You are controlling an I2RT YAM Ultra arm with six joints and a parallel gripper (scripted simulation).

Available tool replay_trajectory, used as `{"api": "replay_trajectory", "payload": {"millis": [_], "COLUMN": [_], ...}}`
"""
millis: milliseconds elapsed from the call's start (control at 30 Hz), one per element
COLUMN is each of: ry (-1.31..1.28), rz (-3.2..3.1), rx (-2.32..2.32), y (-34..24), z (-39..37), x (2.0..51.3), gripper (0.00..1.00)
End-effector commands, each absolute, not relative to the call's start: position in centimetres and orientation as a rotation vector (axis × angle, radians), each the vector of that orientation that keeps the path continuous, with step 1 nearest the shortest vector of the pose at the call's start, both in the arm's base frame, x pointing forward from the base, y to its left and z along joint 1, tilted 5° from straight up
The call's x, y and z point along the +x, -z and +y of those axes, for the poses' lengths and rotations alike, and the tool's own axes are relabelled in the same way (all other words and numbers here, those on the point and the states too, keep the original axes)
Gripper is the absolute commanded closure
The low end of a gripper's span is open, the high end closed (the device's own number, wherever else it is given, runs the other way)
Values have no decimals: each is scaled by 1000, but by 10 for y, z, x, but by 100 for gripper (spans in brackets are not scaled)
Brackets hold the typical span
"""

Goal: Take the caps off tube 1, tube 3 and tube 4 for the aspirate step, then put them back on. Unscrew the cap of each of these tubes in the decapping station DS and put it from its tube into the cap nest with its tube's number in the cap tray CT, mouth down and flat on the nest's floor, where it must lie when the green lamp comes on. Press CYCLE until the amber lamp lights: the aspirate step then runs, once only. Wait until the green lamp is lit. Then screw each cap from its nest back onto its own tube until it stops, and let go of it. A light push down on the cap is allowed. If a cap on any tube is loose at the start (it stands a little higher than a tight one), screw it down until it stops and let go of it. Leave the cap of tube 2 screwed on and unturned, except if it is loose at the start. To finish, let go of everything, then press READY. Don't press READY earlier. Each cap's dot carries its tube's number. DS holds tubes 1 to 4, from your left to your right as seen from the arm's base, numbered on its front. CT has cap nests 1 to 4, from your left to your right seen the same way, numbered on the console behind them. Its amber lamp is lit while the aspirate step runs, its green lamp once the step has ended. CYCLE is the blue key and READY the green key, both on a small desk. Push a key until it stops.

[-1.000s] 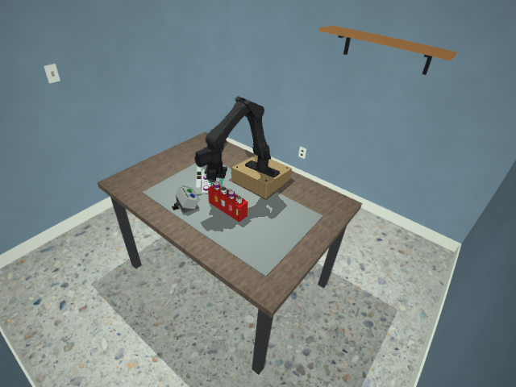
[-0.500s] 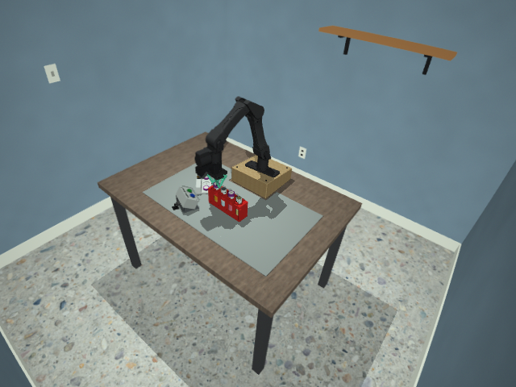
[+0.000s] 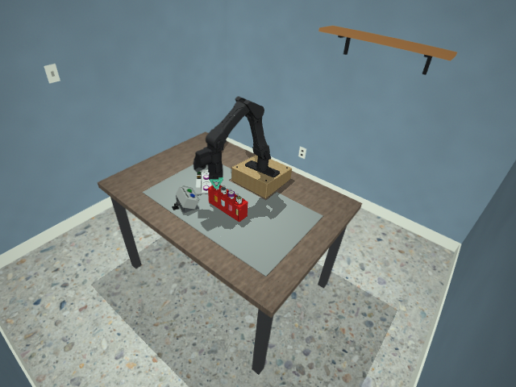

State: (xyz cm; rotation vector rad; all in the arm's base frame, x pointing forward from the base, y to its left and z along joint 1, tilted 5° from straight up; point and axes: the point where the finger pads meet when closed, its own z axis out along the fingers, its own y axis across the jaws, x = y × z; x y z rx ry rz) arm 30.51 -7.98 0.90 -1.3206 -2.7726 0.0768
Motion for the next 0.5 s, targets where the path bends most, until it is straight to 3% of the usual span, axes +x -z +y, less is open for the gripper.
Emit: {"api": "replay_trajectory", "payload": {"millis": [0,467], "ry": [-85,-104], "rz": [-2587,-2002], "rx": [-1692,-2377], "y": [-12,-12], "z": [-81,-81], "x": [308,309], "gripper": [51,51]}}
